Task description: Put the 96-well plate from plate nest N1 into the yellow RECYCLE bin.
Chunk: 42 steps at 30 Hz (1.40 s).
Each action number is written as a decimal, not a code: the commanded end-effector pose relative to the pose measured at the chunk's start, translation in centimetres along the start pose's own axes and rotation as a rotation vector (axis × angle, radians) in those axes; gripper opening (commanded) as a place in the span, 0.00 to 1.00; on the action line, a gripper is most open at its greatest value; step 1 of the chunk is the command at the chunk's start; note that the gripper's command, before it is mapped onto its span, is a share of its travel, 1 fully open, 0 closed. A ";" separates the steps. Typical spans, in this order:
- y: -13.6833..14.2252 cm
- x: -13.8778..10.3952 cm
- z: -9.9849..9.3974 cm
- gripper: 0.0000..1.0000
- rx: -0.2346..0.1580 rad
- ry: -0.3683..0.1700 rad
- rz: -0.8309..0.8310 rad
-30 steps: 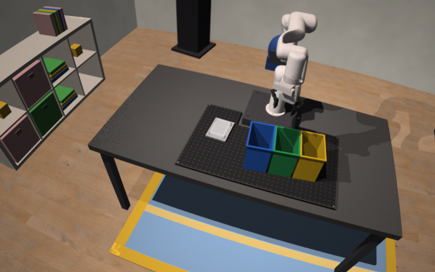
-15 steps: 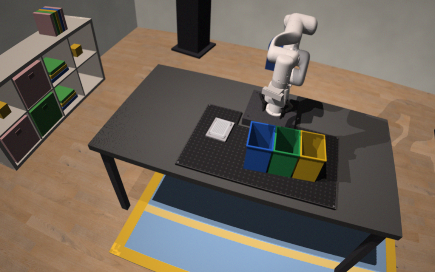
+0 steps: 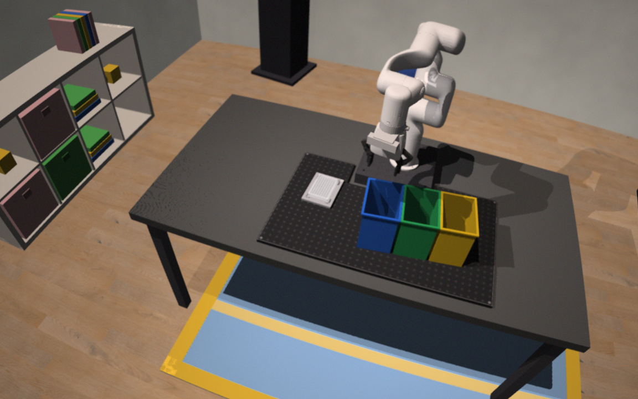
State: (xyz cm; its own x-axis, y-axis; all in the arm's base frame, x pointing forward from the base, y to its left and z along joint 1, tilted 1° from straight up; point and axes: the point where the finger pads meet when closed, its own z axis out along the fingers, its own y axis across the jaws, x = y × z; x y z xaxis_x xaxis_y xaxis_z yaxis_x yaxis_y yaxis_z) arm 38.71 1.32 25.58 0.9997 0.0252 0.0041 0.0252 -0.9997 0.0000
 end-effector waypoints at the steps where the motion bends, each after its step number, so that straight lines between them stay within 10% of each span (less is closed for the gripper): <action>1: 2.1 -0.5 0.3 1.00 0.002 -0.020 -0.103; 42: 18.3 -6.2 3.6 1.00 0.009 -0.018 -0.103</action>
State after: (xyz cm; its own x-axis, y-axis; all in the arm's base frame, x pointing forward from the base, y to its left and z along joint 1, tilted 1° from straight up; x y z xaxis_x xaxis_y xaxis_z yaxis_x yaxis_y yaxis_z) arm 33.04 -16.27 21.94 0.9919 0.1256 -0.0174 0.1254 -0.9920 -0.0115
